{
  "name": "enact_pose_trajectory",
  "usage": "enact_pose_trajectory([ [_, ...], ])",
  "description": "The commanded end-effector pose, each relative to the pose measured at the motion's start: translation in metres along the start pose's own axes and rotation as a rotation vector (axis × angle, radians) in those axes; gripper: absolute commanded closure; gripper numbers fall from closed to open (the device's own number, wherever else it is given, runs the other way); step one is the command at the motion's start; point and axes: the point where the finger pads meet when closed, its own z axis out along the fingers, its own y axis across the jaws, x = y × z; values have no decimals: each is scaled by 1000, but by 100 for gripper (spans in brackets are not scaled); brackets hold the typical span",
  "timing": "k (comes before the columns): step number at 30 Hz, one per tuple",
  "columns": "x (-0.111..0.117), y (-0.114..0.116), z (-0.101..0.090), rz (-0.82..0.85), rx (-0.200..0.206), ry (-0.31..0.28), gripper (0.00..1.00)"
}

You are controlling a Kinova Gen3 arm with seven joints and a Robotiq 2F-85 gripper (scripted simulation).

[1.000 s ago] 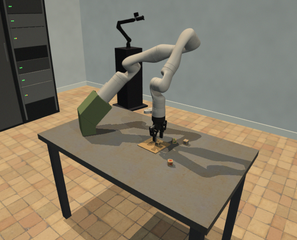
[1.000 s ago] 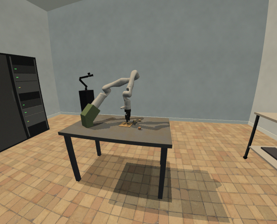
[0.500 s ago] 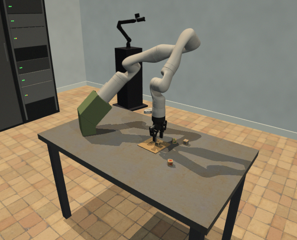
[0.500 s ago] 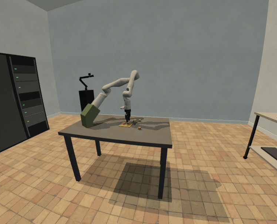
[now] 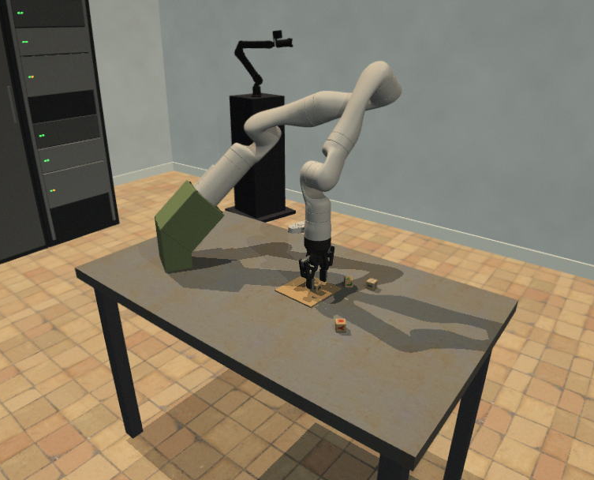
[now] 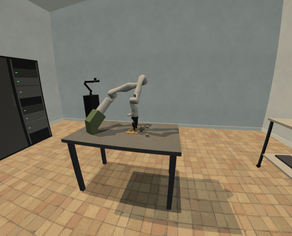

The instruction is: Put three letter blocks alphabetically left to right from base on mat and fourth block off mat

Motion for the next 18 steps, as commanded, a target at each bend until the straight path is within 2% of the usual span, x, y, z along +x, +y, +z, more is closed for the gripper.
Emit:
enact_pose_trajectory([
  [1,3,0,7,2,-3,8,38],
  [18,3,0,15,2,-3,8,38],
])
